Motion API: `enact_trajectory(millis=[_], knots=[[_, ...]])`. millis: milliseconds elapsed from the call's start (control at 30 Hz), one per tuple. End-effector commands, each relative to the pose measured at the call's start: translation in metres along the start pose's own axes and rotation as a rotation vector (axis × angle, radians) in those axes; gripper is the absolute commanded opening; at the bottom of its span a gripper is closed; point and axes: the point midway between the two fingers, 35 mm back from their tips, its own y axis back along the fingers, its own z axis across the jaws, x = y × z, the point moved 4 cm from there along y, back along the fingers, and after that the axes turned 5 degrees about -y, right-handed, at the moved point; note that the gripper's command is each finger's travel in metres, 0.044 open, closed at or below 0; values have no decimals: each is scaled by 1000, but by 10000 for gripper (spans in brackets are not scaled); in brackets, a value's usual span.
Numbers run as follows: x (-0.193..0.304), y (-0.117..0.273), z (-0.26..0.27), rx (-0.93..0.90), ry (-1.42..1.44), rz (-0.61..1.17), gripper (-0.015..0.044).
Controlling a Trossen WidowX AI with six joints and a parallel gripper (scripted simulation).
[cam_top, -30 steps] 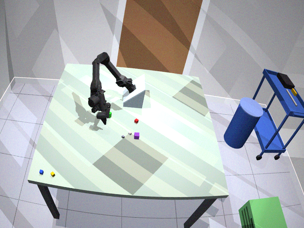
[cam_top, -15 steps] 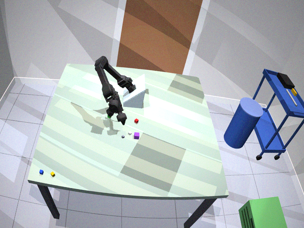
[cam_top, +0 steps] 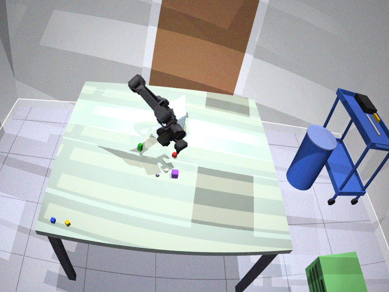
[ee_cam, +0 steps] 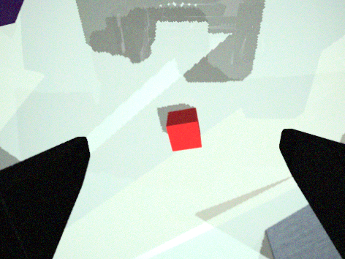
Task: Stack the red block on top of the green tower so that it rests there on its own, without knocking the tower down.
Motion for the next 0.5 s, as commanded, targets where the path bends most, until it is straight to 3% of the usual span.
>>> enact_trajectory(millis=[0,467], knots=[[26,0,2,55,119,-77,440],[37,-13,2,79,182,-121,440]])
